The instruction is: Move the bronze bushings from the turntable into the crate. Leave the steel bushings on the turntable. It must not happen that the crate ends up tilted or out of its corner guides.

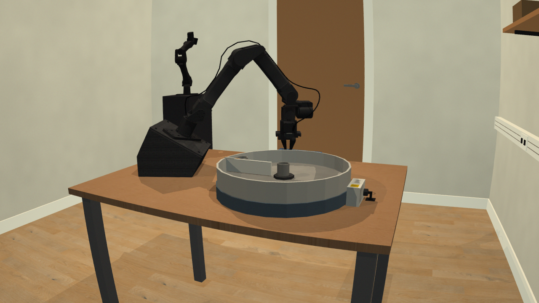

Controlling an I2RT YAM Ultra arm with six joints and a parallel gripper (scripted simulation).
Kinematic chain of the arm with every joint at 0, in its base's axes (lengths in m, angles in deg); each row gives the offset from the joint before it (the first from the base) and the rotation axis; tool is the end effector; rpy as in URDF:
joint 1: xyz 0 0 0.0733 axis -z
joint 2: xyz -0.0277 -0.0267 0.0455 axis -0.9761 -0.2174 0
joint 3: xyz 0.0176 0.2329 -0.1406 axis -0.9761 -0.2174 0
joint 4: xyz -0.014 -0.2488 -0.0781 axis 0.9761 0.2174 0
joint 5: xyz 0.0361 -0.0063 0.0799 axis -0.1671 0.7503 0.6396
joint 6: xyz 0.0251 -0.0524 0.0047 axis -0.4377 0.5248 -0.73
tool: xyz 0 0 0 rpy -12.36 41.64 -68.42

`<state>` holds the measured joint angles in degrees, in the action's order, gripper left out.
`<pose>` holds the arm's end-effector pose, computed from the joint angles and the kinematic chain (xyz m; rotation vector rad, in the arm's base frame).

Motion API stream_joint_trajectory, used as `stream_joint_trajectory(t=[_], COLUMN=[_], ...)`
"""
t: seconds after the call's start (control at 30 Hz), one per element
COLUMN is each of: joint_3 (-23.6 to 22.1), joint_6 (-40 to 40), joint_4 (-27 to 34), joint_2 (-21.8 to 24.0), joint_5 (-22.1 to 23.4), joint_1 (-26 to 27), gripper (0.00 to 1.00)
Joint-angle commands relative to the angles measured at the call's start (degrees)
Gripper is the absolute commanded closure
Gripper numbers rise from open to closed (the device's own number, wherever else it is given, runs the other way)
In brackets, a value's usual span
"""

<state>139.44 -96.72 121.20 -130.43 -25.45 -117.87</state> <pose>0.2764 0.2300 0.2416 1.5137 2.3676 0.6137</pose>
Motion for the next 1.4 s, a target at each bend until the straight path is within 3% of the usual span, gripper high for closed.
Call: stream_joint_trajectory(t=[0.0, 0.3, 0.7, 0.97, 1.37], joint_3=[-0.1, 2.0, 6.5, 9.0, 9.9], joint_6=[0.4, -0.4, -1.6, -2.1, -2.3], joint_4=[0.3, 3.0, 13.3, 17.5, 18.8], joint_2=[1.6, 3.4, 9.3, 10.7, 11.0], joint_5=[0.2, -0.3, -1.1, -1.3, -1.4], joint_1=[-0.2, -0.9, -2.1, -2.7, -2.7], gripper=[0.86, 0.86, 0.86, 0.86, 0.86])
